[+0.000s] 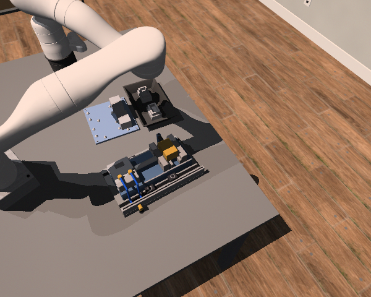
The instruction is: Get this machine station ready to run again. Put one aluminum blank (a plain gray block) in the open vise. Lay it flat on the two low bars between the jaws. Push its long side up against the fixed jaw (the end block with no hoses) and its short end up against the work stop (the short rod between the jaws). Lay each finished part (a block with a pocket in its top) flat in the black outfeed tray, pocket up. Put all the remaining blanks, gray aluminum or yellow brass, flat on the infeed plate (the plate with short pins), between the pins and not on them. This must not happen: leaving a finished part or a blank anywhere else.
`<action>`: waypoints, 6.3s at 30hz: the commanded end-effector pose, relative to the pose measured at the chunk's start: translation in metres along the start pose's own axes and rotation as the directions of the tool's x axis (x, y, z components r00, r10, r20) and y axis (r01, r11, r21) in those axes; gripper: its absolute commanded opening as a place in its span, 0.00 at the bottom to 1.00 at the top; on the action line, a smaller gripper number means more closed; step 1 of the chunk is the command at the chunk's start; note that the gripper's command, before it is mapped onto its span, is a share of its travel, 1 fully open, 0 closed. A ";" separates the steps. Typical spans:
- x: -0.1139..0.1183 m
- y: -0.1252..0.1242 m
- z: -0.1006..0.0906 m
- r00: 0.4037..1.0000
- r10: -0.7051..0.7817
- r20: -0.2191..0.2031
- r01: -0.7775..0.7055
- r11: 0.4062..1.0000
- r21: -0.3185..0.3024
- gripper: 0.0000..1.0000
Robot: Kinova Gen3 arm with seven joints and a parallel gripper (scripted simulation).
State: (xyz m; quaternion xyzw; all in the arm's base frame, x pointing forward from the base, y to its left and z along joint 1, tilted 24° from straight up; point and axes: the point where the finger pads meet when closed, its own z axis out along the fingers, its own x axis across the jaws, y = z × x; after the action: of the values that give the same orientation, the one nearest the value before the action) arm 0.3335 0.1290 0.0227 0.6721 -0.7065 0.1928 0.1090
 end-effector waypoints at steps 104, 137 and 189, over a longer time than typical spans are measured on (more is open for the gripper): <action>-0.013 0.023 -0.011 0.999 0.034 0.029 -0.033 0.998 -0.044 0.00; -0.014 0.024 0.035 0.999 0.035 0.029 -0.033 0.998 -0.044 0.00; -0.015 0.025 0.057 0.999 0.035 0.028 -0.034 0.998 -0.044 0.00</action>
State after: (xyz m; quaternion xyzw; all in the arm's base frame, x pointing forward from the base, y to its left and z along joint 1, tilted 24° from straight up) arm 0.3145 0.1196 -0.0372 0.6607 -0.7225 0.1693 0.1128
